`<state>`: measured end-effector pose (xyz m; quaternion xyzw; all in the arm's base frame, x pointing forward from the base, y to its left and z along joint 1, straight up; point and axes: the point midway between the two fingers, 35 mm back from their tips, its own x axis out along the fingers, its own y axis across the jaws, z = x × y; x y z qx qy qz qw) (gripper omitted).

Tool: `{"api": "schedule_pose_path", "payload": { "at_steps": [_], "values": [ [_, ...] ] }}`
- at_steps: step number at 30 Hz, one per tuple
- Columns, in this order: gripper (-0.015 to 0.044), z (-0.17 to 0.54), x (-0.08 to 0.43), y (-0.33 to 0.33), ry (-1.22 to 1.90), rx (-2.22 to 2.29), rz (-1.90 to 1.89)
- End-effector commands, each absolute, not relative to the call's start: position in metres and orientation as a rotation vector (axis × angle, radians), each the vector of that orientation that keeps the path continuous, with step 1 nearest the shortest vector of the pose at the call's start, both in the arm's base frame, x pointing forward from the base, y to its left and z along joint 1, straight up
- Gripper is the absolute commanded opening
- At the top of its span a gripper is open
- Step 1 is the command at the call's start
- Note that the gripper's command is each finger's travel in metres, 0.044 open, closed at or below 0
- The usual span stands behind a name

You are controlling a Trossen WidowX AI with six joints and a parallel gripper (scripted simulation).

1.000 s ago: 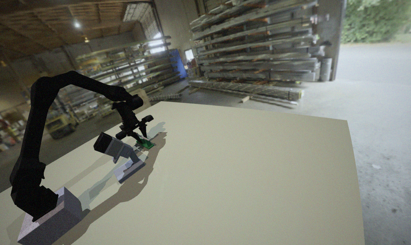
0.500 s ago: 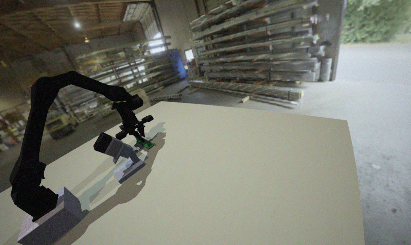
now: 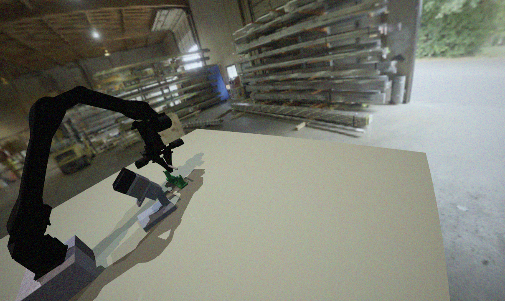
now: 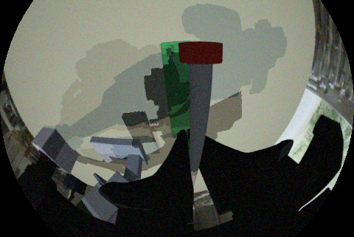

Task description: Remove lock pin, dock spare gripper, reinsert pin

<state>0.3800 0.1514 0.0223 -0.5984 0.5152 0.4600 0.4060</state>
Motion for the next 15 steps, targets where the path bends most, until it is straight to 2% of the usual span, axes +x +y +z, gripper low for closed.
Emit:
{"api": "schedule_pose_path", "payload": {
  "at_steps": [1, 15],
  "values": [
    [0.0, 0.0472, 0.3811, 0.1512, 1.286, -1.511, 1.146],
    [0.0, 0.0458, 0.3797, 0.1512, 1.293, -1.507, 1.153]
  ]
}}
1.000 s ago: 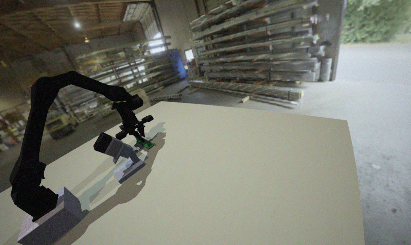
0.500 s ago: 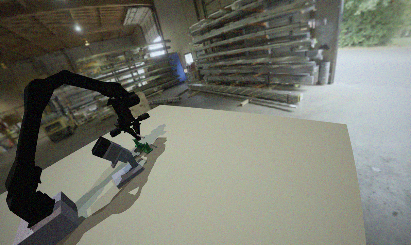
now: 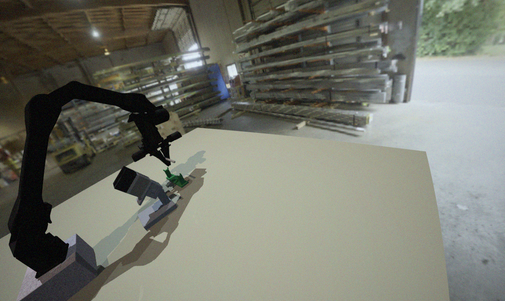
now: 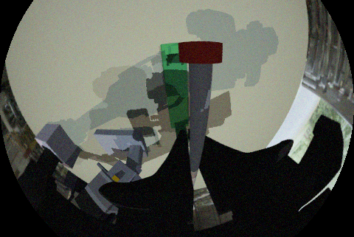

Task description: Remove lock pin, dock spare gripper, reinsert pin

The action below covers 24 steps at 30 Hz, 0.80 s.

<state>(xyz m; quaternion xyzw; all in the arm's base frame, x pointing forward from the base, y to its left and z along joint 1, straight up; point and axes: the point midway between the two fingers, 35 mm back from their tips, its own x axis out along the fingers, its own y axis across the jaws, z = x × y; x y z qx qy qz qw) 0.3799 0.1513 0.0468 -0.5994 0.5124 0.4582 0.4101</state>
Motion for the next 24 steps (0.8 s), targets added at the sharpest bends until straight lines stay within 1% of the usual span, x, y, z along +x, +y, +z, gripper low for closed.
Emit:
{"api": "schedule_pose_path", "payload": {
  "at_steps": [1, 4, 5, 7, 24],
  "values": [
    [0.0, 0.046, 0.38, 0.151, 1.297, -1.501, 1.149],
    [0.0, 0.046, 0.38, 0.151, 1.316, -1.47, 1.127],
    [0.0008, 0.047, 0.379, 0.151, 1.297, -1.499, 1.143],
    [0.0, 0.048, 0.376, 0.152, 1.299, -1.496, 1.142],
    [0.0, 0.062, 0.323, 0.155, 1.317, -1.465, 1.127]
  ]
}}
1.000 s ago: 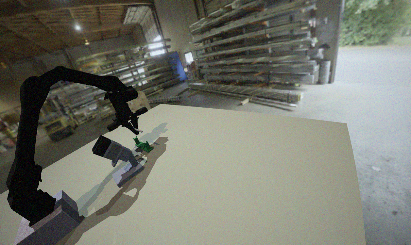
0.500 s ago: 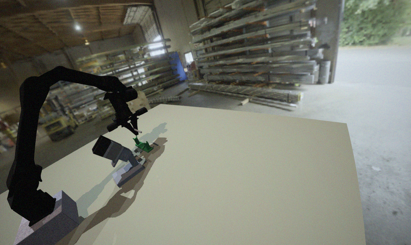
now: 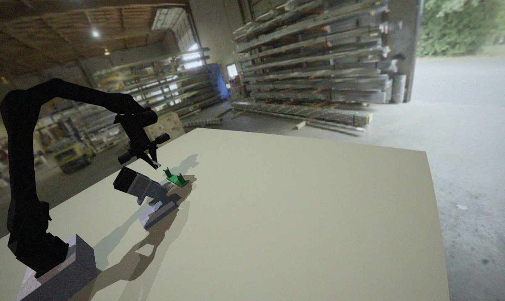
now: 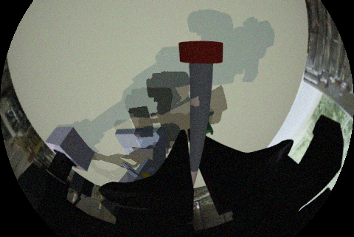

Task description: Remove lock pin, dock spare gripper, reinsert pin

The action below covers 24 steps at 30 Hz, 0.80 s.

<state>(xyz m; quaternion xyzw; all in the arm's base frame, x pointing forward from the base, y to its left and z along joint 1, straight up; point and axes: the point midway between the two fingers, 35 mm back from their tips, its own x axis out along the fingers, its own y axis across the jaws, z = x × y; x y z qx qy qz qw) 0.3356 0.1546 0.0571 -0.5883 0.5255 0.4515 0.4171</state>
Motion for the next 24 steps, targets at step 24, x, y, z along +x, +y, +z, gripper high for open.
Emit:
{"api": "schedule_pose_path", "payload": {
  "at_steps": [24],
  "values": [
    [0.0, 0.043, 0.279, 0.152, 1.338, -1.435, 1.116]
  ]
}}
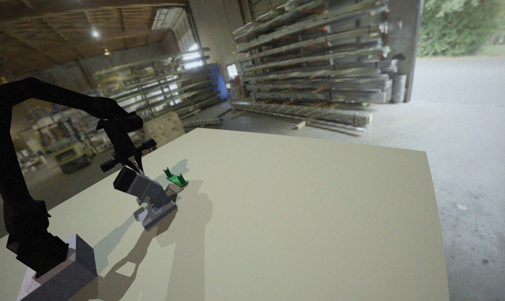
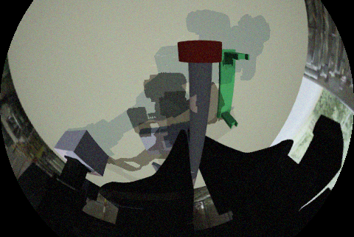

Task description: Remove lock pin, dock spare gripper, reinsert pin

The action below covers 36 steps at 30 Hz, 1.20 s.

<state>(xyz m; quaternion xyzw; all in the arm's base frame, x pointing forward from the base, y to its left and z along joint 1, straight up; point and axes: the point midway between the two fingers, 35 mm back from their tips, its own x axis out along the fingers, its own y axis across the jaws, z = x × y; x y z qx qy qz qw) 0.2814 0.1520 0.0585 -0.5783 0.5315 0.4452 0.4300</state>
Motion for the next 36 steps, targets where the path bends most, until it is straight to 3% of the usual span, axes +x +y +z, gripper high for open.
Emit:
{"api": "schedule_pose_path", "payload": {
  "at_steps": [1, 36],
  "values": [
    [0.0, 0.038, 0.28, 0.152, 1.338, -1.434, 1.116],
    [0.0, 0.017, 0.28, 0.137, 1.337, -1.43, 1.112]
  ]
}}
